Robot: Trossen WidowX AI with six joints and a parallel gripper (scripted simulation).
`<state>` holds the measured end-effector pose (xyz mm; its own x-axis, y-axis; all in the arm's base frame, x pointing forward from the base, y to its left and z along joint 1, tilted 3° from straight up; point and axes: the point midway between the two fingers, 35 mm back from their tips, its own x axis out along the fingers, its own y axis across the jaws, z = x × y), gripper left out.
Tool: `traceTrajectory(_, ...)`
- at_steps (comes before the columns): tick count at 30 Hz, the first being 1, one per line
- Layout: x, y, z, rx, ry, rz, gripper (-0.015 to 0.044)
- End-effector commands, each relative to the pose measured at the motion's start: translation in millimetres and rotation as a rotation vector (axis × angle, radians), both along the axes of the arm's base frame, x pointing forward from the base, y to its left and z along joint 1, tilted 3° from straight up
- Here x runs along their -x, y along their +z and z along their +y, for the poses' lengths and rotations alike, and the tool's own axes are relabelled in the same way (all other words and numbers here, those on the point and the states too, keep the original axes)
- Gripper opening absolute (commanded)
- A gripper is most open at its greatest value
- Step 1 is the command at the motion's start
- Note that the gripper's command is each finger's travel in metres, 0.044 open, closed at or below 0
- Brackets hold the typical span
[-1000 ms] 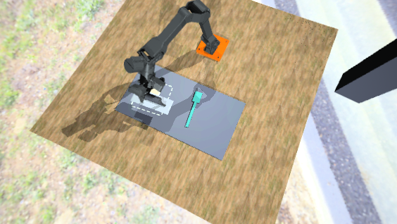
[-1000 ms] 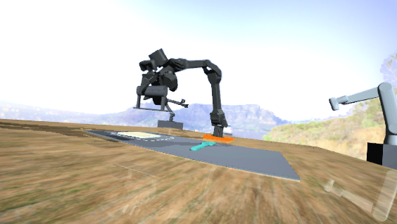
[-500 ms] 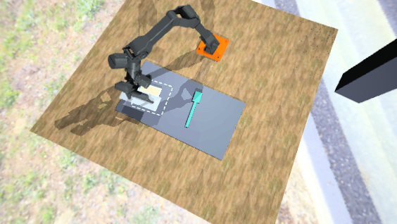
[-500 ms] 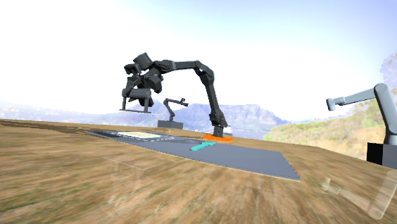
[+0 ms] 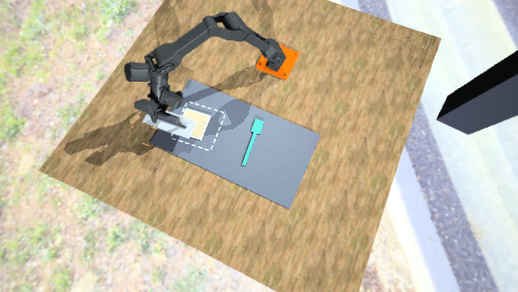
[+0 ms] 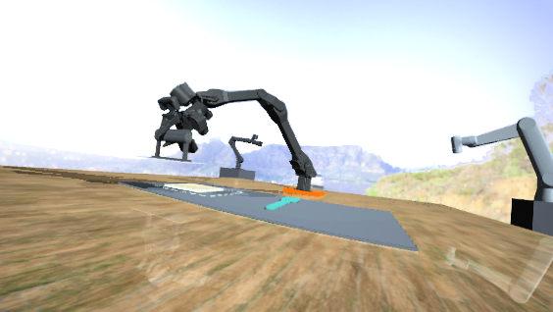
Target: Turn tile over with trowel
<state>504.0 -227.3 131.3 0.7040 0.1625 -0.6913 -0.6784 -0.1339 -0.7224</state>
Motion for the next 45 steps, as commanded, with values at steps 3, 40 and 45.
traceTrajectory(3, 1.0, -3.9, -28.5, 0.002, 0.01, -0.021, 0.0)
traceTrajectory(40, 23.7, -56.9, -117.3, 0.003, 0.013, -0.063, 0.0)
traceTrajectory(45, 23.7, -65.1, -117.3, 0.003, 0.013, -0.063, 0.0)
